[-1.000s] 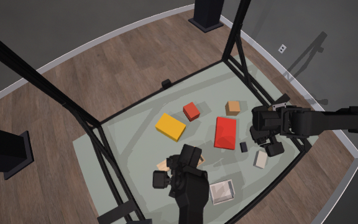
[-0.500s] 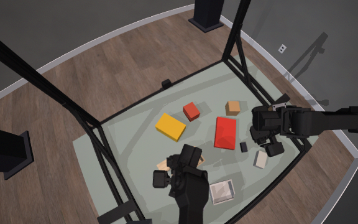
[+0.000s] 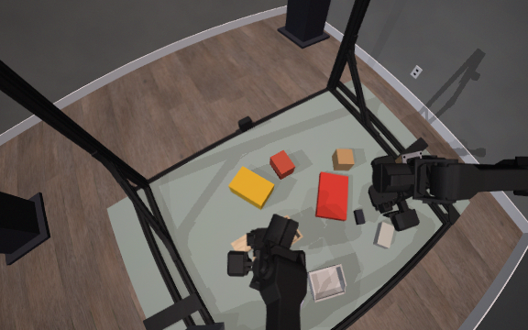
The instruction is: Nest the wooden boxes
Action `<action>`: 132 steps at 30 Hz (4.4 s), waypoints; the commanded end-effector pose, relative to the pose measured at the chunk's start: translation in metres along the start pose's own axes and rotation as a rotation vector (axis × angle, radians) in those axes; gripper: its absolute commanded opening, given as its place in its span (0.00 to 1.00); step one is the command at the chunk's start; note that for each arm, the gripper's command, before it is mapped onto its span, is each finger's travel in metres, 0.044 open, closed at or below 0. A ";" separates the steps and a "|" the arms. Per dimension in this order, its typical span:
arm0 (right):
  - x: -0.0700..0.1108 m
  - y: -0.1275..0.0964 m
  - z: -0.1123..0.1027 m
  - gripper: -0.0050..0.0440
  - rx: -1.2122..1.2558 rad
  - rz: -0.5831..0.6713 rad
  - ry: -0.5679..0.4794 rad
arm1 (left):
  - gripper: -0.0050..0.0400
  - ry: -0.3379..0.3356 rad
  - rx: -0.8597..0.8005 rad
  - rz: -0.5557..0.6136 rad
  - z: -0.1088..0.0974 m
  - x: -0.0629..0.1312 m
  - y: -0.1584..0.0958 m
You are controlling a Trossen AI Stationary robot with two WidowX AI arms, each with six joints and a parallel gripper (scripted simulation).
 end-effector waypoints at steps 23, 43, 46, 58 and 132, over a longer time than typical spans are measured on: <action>-0.028 -0.003 0.002 0.82 0.050 0.019 0.010 | 1.00 0.000 -0.001 0.000 0.000 0.000 0.000; -0.025 -0.003 0.002 0.59 0.050 0.018 0.010 | 1.00 0.000 -0.001 0.000 0.000 0.000 0.000; -0.012 -0.002 0.001 0.44 0.050 0.018 0.010 | 1.00 0.000 -0.001 0.000 0.000 0.000 0.000; 0.032 -0.002 0.002 0.10 0.050 0.019 0.010 | 1.00 0.000 -0.001 0.000 0.000 0.000 0.000; 0.074 0.083 -0.055 0.10 2.162 0.001 0.026 | 1.00 0.000 -0.001 0.000 0.000 0.000 0.000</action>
Point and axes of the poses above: on each arm, the point midway between the two fingers, 35 mm back from their tips, its own x axis back along the fingers, its own z axis across the jaws, y = z × x, the point moved 3 cm from there along x, back along the fingers, and after that the axes turned 1 degree about x, right-handed, at the moved point
